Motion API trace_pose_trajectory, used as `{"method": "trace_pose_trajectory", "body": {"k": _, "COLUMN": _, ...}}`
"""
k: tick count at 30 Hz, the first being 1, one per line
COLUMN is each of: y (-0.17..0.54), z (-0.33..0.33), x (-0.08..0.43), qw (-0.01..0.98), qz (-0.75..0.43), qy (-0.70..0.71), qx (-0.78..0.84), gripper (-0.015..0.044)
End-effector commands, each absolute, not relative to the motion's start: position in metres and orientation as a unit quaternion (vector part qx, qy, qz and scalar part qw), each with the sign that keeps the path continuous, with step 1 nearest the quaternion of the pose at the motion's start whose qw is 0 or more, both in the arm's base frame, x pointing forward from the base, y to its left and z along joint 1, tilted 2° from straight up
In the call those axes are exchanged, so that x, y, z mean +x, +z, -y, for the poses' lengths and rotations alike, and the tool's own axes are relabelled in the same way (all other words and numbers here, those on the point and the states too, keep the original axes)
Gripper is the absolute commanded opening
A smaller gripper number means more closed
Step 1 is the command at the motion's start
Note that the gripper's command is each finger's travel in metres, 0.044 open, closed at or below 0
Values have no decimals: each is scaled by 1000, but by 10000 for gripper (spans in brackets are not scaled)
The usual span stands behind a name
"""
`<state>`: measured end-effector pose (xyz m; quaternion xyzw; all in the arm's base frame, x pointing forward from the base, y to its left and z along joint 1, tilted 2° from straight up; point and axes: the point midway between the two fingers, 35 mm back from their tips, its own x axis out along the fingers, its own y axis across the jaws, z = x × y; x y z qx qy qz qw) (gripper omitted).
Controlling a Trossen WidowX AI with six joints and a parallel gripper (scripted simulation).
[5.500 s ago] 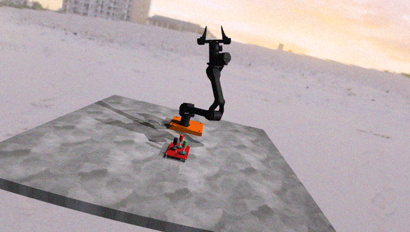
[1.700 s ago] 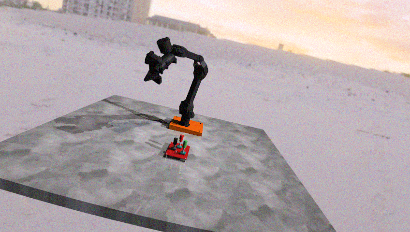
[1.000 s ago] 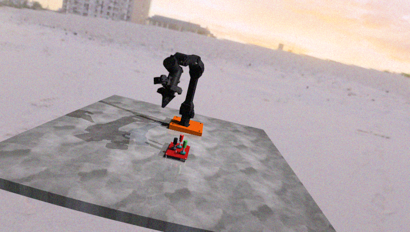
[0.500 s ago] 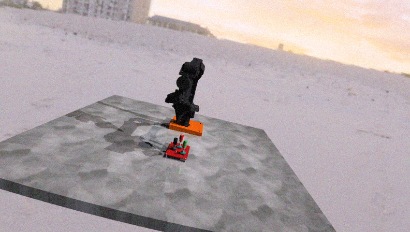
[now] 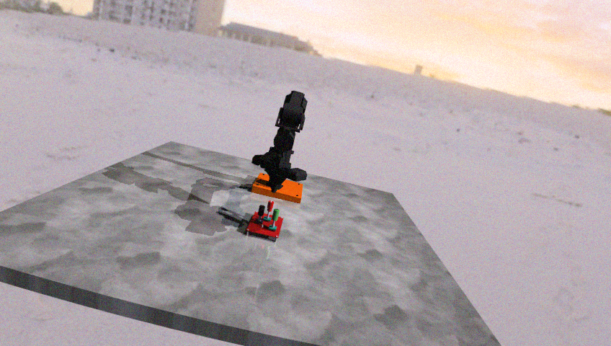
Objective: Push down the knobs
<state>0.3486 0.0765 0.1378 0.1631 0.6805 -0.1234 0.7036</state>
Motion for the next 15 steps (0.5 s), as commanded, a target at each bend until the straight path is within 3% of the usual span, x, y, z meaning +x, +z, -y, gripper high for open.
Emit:
{"method": "trace_pose_trajectory", "body": {"k": 1, "y": 129, "z": -76, "x": 347, "qw": 700, "qz": -685, "qy": -124, "qx": 158, "gripper": 0}}
{"method": "trace_pose_trajectory", "body": {"k": 15, "y": 116, "z": -77, "x": 348, "qw": 700, "qz": -685, "qy": -124, "qx": 158, "gripper": 0}}
